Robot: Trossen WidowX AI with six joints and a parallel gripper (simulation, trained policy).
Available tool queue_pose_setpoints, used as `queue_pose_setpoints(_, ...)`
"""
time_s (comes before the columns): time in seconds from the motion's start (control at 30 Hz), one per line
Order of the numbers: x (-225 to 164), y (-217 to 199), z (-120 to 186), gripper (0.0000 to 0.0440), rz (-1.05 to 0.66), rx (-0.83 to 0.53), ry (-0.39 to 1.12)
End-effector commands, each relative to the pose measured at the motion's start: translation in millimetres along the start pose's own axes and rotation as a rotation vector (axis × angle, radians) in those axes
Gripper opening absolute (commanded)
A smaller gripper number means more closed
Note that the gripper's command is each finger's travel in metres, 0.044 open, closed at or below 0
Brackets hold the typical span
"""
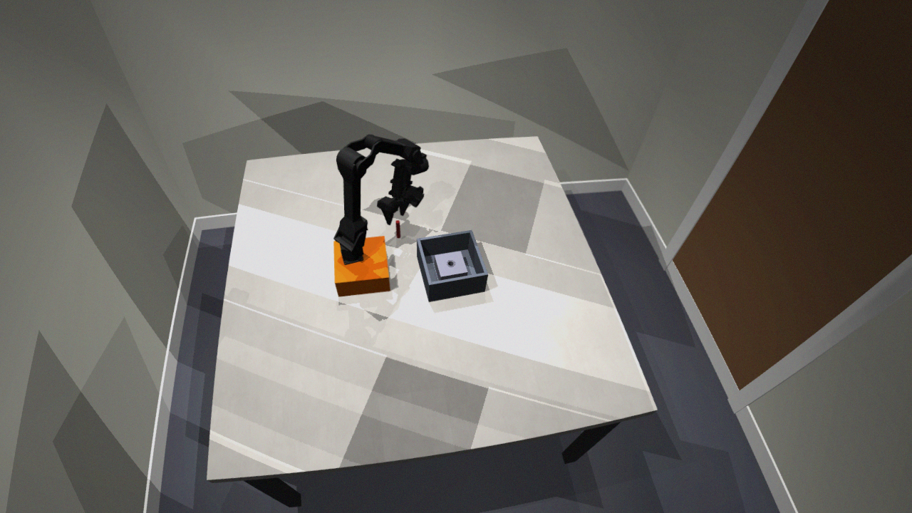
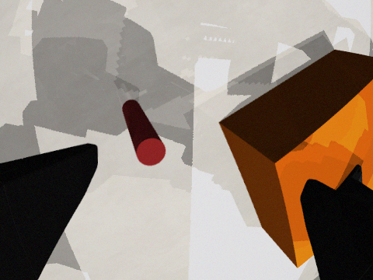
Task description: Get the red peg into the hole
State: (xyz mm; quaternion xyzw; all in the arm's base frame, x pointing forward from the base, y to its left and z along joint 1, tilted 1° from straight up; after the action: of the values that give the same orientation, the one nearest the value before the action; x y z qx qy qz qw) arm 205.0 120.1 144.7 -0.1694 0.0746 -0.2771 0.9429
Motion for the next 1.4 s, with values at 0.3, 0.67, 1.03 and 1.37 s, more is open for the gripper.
queue_pose_setpoints(0.3,-2.3,17.8,-59.7,0.044,0.033,0.015,-0.084)
queue_pose_setpoints(0.67,-3.8,21.1,-94.1,0.0285,0.048,0.013,-0.093)
queue_pose_setpoints(1.03,-6.4,18.0,-104.9,0.0,0.057,-0.046,-0.044)
queue_pose_setpoints(1.37,8.2,9.1,-74.6,0.0,0.051,-0.07,-0.12)
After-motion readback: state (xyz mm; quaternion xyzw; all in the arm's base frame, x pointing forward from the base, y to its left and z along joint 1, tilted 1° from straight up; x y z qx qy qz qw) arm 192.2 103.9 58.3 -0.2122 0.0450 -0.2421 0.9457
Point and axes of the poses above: the point midway between the two fingers, 35 mm back from their tips, its own z axis back along the fingers, its own y axis across the jaws, x = y × z, the point moved 9 cm from there along z, back along the fingers, and after that the axes turned 13 degrees about z, right-handed, at the moved point
